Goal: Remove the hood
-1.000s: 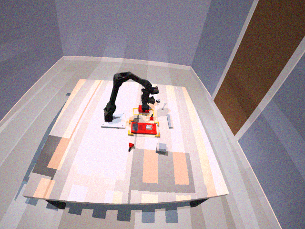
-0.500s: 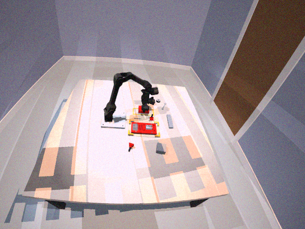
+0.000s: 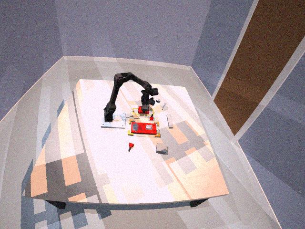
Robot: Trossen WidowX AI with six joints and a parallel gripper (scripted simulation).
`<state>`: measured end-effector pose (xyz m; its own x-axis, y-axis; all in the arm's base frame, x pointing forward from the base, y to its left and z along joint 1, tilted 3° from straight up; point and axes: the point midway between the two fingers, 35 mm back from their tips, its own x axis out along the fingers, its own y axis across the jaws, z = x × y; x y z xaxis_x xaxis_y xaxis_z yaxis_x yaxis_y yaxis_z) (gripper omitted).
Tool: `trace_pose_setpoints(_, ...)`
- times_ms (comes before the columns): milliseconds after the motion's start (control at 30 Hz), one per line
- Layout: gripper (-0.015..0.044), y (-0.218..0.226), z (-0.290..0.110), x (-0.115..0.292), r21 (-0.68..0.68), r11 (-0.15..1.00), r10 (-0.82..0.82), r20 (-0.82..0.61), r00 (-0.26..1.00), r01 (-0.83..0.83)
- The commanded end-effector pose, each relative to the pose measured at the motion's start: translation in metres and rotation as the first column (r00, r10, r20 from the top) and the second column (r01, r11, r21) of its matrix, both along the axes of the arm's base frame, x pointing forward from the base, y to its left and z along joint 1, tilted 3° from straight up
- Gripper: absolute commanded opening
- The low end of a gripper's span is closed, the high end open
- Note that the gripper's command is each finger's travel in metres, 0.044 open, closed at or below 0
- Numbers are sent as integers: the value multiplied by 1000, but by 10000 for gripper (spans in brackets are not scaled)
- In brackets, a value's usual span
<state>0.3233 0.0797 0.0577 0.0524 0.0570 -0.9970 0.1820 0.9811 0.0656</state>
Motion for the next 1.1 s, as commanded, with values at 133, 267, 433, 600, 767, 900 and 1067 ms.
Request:
trace_pose_setpoints(133,0,0,-6,-1,-4,1000,-5,-2,1000,5)
trace_pose_setpoints(267,0,0,-8,-1,-4,1000,-5,-2,1000,5)
trace_pose_setpoints(433,26,0,-6,0,0,1000,0,0,1000,0)
trace_pose_setpoints(600,157,0,-6,0,0,1000,0,0,1000,0)
trace_pose_setpoints(767,289,0,-6,0,0,1000,0,0,1000,0)
trace_pose_setpoints(900,394,0,-6,0,0,1000,0,0,1000,0)
trace_pose_setpoints(1067,440,0,8,1,0,1000,0,-1,1000,0)
